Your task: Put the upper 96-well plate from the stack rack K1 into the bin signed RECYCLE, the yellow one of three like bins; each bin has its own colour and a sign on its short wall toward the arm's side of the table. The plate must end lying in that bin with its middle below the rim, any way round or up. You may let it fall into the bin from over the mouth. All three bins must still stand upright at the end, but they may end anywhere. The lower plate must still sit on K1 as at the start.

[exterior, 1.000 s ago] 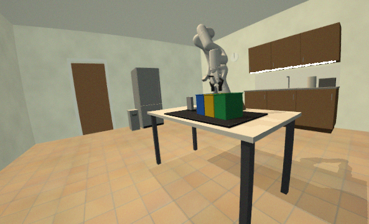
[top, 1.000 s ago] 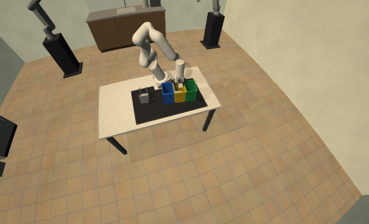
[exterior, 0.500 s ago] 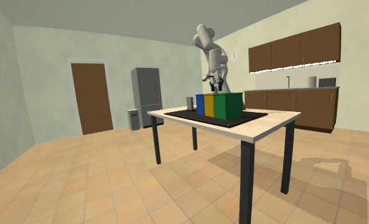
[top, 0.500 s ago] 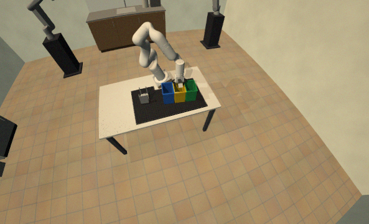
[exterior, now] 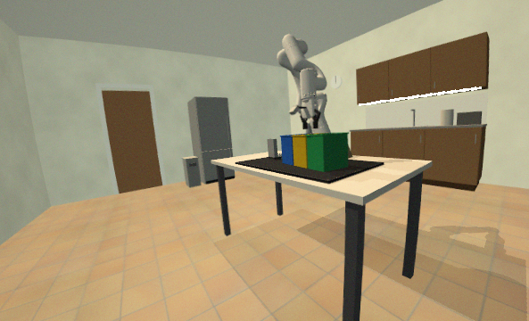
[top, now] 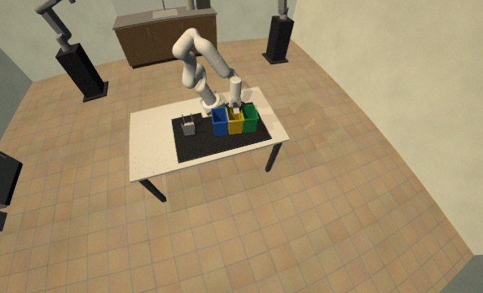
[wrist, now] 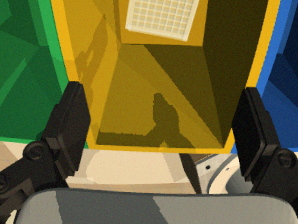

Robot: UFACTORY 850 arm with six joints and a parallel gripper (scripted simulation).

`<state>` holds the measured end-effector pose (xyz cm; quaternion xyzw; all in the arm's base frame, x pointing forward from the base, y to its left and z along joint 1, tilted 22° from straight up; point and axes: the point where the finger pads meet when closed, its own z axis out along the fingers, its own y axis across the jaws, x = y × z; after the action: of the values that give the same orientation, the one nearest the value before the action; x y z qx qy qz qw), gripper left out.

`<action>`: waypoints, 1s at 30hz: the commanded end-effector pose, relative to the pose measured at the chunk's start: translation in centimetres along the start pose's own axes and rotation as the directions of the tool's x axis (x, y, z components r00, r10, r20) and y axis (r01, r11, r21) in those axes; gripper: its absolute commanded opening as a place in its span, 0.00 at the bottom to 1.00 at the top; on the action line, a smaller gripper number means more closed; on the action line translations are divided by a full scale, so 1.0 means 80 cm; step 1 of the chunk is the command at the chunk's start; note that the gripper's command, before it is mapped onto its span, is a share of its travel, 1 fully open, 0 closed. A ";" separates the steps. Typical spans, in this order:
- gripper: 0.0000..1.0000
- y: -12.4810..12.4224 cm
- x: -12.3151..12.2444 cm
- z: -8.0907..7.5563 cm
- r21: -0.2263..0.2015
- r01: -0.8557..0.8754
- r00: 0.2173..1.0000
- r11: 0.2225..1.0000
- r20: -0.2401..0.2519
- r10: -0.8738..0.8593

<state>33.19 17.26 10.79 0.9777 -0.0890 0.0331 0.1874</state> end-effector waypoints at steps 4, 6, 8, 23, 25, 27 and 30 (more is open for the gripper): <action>1.00 -0.001 0.001 -0.021 0.001 0.000 1.000 1.000 -0.001 0.000; 1.00 -0.001 0.001 -0.028 0.001 0.000 1.000 1.000 -0.001 0.000; 1.00 -0.001 0.001 -0.035 0.001 0.000 1.000 1.000 -0.001 0.000; 1.00 -0.001 0.001 -0.038 0.001 0.000 1.000 1.000 -0.001 0.000; 1.00 -0.001 0.001 -0.038 0.001 0.000 1.000 1.000 -0.001 0.000; 1.00 -0.001 0.001 -0.038 0.001 0.000 1.000 1.000 -0.001 0.000; 1.00 -0.001 0.001 -0.038 0.001 0.000 1.000 1.000 -0.001 0.000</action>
<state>33.10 18.36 13.56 0.9777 -0.0890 0.0328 0.1875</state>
